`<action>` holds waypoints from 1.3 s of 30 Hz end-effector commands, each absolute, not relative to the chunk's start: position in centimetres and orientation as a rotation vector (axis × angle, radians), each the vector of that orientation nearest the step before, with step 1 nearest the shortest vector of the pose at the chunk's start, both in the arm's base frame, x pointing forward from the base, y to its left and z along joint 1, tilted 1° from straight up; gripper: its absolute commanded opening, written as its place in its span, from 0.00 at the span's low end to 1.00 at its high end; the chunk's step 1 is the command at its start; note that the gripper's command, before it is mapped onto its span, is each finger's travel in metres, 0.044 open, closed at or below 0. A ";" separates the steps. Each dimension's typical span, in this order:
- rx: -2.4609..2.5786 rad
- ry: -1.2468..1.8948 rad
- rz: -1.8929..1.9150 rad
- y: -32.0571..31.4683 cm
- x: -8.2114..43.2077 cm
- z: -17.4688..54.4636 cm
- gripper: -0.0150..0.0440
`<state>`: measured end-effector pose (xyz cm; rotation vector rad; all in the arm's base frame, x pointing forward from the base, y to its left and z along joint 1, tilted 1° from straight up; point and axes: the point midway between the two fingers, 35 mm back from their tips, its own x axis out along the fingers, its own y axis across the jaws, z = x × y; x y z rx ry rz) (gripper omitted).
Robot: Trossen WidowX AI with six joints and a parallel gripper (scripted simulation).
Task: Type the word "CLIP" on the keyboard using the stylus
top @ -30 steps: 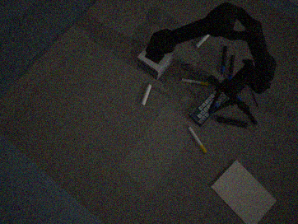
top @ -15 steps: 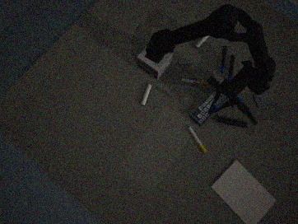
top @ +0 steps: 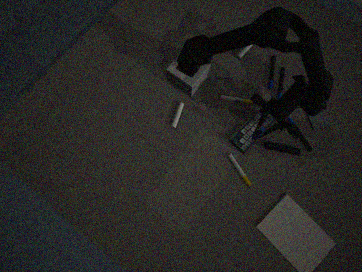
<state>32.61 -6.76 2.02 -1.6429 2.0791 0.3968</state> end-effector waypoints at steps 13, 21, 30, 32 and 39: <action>-1.651 2.081 0.400 -6.8 32.6 1.5 0.39; -1.651 2.081 0.400 -6.8 32.6 2.1 0.39; -1.651 2.081 0.400 -6.9 32.3 5.2 0.39; -1.651 2.081 0.400 -6.9 32.3 5.2 0.39; -1.644 2.078 0.395 -6.8 32.3 4.9 0.33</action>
